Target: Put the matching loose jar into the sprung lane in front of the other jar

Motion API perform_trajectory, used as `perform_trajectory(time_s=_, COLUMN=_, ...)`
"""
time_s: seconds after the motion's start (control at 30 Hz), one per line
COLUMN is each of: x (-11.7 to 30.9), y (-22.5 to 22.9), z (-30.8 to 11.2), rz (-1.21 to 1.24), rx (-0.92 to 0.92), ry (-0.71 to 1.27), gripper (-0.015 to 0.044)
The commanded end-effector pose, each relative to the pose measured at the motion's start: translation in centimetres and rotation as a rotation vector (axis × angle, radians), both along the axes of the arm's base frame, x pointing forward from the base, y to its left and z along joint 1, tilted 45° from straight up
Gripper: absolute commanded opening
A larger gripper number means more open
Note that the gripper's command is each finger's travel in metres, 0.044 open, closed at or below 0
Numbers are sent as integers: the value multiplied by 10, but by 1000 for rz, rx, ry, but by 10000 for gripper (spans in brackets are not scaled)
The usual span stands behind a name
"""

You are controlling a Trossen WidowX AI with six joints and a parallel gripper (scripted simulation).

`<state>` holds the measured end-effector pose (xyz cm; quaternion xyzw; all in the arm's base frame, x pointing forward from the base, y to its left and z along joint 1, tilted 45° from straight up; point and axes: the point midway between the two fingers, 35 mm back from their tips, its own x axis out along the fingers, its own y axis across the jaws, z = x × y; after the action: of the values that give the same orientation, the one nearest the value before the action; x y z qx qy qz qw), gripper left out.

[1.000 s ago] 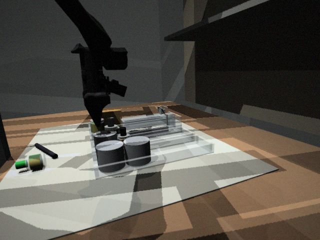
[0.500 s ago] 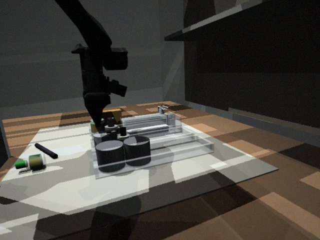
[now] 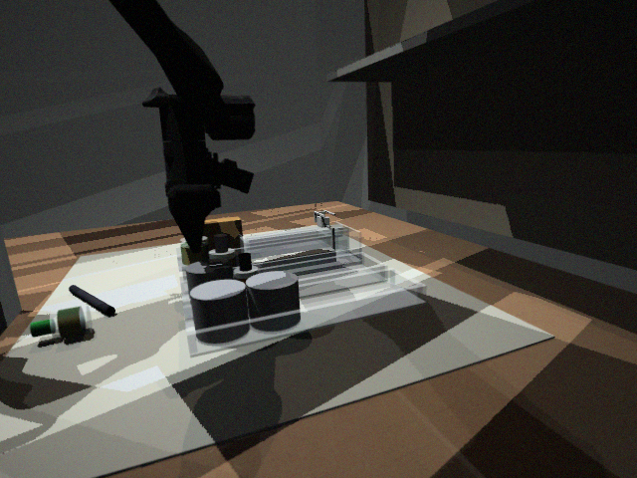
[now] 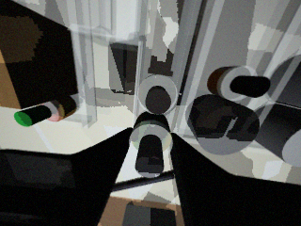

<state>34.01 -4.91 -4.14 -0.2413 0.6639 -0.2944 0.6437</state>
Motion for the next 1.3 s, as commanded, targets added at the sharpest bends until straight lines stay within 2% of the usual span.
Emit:
perform_trajectory(time_s=0.0, x=8, y=0, z=3, rz=4, rx=-7, ry=-26, gripper=0)
perform_trajectory(time_s=1.27, x=10, y=-5, z=-1, rz=4, rx=-7, ry=-26, gripper=0)
